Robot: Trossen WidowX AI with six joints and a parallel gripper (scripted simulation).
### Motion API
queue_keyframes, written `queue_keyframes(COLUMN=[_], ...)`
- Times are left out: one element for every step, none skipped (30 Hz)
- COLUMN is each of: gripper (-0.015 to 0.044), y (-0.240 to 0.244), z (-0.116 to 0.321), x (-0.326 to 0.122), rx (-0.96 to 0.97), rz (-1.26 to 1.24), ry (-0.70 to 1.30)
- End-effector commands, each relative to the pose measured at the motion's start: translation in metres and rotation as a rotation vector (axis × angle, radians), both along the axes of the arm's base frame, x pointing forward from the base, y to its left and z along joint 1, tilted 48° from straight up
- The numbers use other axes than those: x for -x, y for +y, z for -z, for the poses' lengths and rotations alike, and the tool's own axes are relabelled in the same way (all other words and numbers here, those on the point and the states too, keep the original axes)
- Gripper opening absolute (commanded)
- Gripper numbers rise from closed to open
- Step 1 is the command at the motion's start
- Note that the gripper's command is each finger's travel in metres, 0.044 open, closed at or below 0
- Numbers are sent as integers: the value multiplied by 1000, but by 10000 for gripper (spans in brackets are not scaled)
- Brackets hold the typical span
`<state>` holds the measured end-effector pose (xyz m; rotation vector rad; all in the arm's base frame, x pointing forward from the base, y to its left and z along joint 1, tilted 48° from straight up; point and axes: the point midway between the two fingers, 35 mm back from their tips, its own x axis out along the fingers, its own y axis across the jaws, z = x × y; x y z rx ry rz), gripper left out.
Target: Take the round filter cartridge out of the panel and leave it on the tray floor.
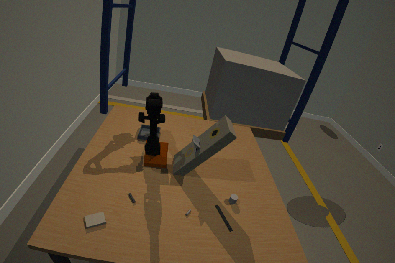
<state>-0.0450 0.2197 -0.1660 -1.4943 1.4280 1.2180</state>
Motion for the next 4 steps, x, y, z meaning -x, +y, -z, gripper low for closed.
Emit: queue_keyframes(gripper=[440,440,440,440], y=[-1,-1,-1,-1], z=[0,0,0,0], x=[0,0,0,0], rx=[2,2,2,2], rz=[1,1,1,1], ry=[0,0,0,0])
